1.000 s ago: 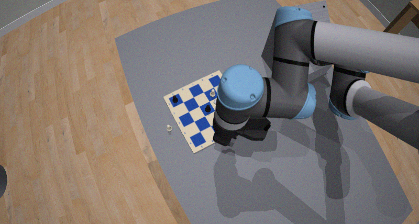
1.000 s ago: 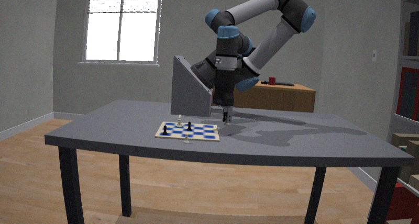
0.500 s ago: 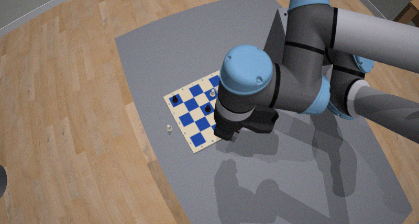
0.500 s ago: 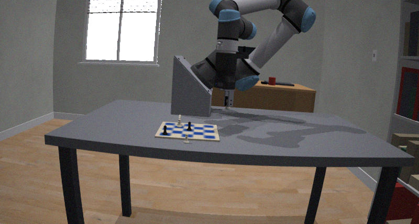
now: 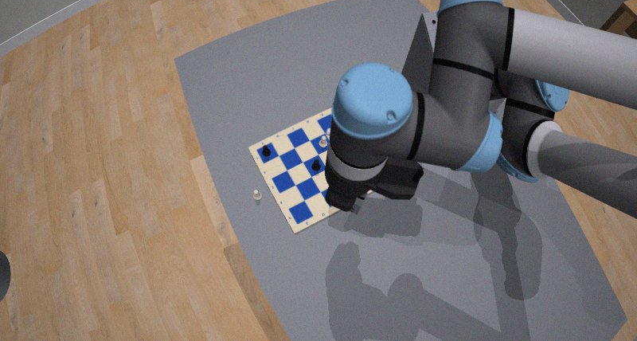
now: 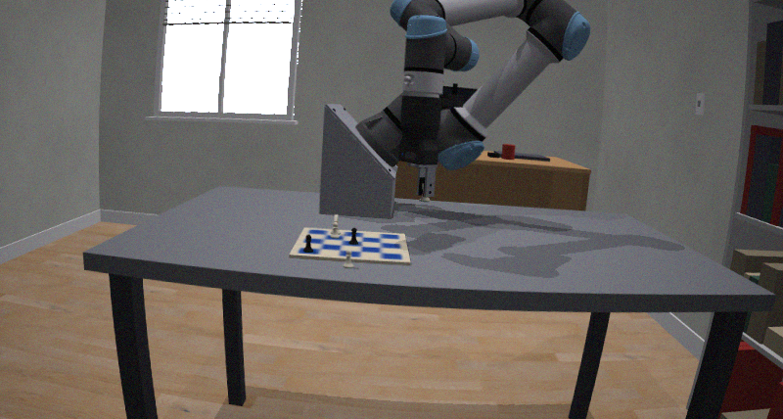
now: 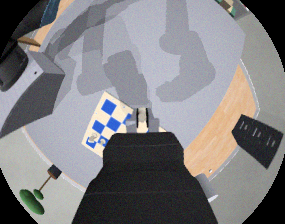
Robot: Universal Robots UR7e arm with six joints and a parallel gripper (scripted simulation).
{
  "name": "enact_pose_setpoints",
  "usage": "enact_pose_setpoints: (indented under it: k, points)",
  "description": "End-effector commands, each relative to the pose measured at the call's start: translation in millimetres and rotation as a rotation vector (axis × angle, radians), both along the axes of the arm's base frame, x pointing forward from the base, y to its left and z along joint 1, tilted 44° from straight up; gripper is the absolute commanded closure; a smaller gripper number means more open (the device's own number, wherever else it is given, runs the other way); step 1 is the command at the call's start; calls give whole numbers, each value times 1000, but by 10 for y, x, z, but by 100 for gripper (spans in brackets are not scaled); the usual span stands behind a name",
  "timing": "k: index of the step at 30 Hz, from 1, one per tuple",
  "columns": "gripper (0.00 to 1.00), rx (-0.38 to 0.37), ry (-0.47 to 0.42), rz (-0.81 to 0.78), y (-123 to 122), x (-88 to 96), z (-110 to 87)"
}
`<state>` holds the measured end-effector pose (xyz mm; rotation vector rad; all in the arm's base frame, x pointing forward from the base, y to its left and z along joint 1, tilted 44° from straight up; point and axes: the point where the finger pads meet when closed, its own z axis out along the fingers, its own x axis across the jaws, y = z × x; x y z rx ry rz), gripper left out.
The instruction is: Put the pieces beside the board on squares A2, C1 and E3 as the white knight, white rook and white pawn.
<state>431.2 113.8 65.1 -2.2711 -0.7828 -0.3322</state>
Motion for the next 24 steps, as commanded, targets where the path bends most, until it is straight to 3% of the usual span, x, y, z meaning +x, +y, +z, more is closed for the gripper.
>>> enact_pose_setpoints:
  k: [1,7,8,13,15,20,24]
  points:
    - [100,-4,-14,9,-186,70,-127]
    - [100,-10,-54,52,-766,169,-615]
    - [100,-10,-54,52,-766,169,-615]
    - [100,-9,-86,85,-1192,168,-1014]
    - [100,-9,-86,85,-1192,168,-1014]
    - [100,-5,-113,114,-1525,118,-1359]
    - [100,-4,-118,120,-1593,102,-1434]
